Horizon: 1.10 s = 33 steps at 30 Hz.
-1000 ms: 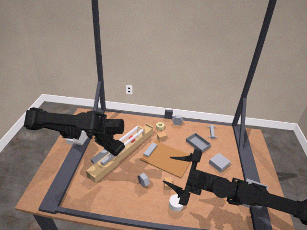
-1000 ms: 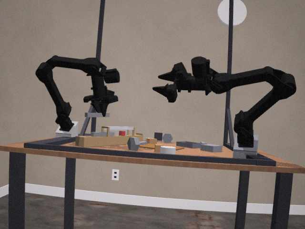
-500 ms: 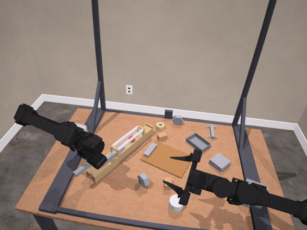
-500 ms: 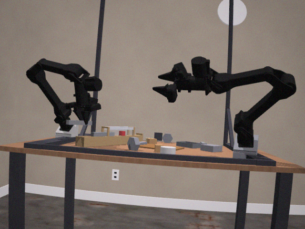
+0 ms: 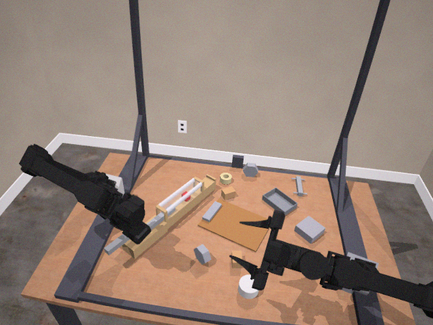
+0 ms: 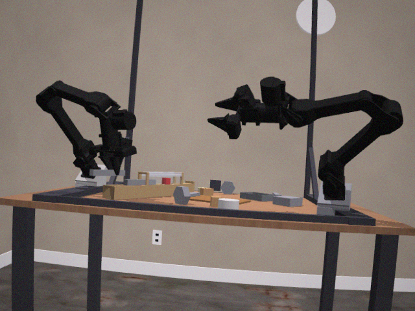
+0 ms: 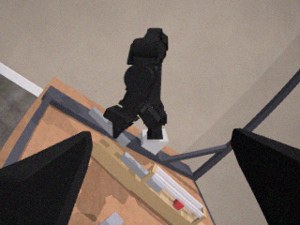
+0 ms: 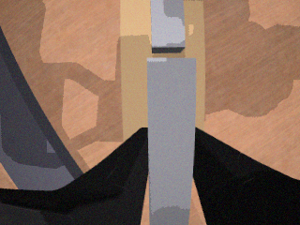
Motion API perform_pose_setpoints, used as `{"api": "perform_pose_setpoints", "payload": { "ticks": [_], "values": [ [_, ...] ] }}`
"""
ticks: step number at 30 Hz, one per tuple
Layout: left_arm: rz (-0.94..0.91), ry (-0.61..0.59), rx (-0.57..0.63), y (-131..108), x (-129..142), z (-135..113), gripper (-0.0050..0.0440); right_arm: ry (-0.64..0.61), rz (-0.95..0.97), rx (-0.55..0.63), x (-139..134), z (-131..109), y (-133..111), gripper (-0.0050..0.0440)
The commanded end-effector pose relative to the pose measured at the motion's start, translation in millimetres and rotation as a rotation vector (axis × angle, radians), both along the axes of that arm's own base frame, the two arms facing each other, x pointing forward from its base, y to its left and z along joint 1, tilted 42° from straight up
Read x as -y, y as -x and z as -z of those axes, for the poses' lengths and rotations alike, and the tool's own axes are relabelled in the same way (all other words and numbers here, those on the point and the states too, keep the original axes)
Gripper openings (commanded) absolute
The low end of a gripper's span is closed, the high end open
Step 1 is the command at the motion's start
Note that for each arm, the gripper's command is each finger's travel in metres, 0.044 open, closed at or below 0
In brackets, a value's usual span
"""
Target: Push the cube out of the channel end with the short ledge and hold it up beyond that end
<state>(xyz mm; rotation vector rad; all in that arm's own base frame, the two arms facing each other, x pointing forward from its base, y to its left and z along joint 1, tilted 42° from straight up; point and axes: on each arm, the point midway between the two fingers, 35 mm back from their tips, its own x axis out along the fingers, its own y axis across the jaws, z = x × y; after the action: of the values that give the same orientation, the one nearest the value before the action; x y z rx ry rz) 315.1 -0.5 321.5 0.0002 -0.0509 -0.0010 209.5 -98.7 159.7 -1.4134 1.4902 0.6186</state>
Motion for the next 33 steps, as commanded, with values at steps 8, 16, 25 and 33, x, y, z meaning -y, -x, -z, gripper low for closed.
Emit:
{"api": "perform_pose_setpoints", "payload": {
  "ticks": [8,16,25,33],
  "values": [
    [0.003,0.004,0.011,1,1,-5,0.0400,-0.001,-0.003,0.011,4,3,-2,0.0000],
    [0.003,0.004,0.011,1,1,-5,0.0400,-0.001,-0.004,0.011,8,8,-2,0.0000],
    [0.003,0.004,0.011,1,1,-5,0.0400,-0.001,-0.004,0.011,12,13,-3,0.0000],
    [0.003,0.004,0.011,1,1,-5,0.0400,-0.001,-0.005,0.011,17,19,-4,0.0000]
  ]
}}
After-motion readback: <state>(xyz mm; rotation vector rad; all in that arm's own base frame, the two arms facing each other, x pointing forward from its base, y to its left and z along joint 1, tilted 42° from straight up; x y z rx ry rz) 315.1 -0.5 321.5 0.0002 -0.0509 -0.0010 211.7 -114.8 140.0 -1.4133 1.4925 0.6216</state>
